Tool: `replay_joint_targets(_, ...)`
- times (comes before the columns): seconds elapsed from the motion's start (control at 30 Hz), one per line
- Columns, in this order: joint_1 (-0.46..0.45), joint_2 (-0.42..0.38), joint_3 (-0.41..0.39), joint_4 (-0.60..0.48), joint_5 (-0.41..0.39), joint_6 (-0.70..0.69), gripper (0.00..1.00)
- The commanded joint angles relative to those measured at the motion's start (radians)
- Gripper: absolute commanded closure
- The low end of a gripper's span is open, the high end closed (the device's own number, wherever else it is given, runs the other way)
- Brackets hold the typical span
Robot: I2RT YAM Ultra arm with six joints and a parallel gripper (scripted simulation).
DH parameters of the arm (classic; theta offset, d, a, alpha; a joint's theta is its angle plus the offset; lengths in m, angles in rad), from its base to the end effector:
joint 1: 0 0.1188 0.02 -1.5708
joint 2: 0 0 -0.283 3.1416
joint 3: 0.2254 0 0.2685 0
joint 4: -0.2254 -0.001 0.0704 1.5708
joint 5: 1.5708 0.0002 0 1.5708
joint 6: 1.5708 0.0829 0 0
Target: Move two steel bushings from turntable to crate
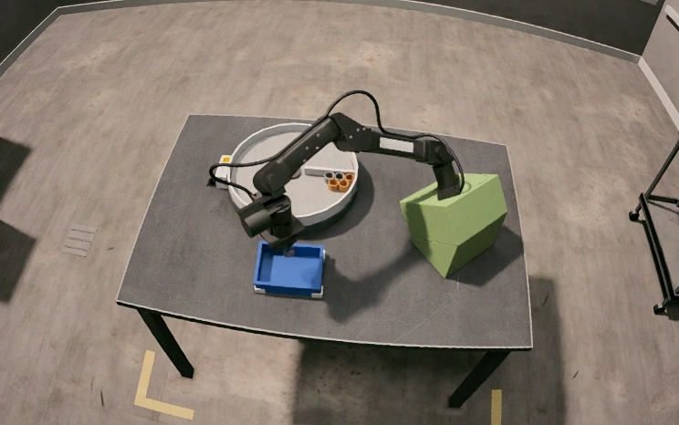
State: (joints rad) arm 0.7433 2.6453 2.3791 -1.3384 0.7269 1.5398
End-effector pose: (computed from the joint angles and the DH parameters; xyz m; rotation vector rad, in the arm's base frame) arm 0.4286 0.3205 0.1103 0.9396 2.2739 -0.4273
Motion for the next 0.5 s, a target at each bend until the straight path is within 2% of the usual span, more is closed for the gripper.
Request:
replay_joint_targets(0.0,0.033,-0.008,0.028,-0.021,0.007,0.006,1.00)
replay_joint_targets(0.47,0.031,0.008,0.033,-0.023,0.007,-0.004,1.00)
